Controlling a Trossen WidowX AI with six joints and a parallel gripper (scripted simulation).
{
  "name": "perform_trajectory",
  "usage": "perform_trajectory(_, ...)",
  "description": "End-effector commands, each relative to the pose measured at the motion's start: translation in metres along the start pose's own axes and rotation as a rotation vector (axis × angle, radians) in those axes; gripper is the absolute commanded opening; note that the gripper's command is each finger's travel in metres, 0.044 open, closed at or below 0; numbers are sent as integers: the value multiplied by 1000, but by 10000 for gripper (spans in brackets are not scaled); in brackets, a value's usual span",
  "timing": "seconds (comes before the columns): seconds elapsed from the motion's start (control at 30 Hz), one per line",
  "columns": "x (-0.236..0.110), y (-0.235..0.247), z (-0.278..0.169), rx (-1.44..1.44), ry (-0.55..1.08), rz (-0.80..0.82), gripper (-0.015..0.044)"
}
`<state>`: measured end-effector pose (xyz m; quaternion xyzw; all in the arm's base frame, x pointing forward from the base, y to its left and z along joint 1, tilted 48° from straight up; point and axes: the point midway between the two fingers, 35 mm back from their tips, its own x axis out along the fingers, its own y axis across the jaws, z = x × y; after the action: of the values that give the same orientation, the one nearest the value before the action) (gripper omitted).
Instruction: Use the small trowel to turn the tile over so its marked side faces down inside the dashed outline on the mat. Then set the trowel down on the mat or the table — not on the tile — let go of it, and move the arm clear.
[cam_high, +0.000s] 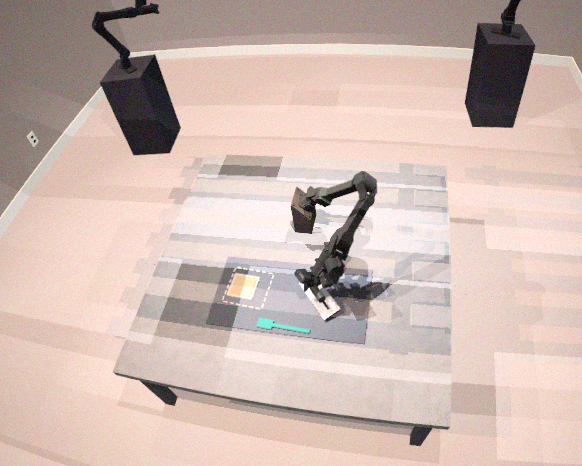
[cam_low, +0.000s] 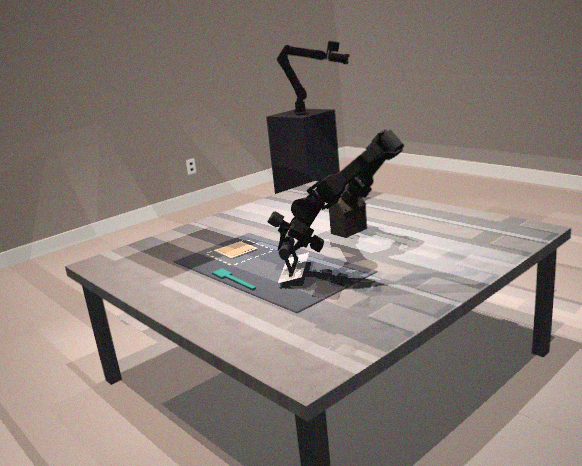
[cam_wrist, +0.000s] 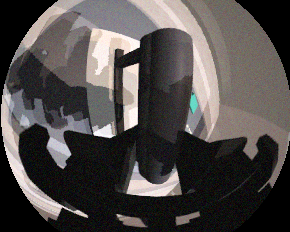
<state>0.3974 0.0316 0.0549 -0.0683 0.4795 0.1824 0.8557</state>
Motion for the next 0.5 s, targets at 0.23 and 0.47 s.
perform_trajectory(0.23,-24,29,13,126,115,-62,0)
perform_trajectory(0.47,-42,49,14,198,197,-116,0)
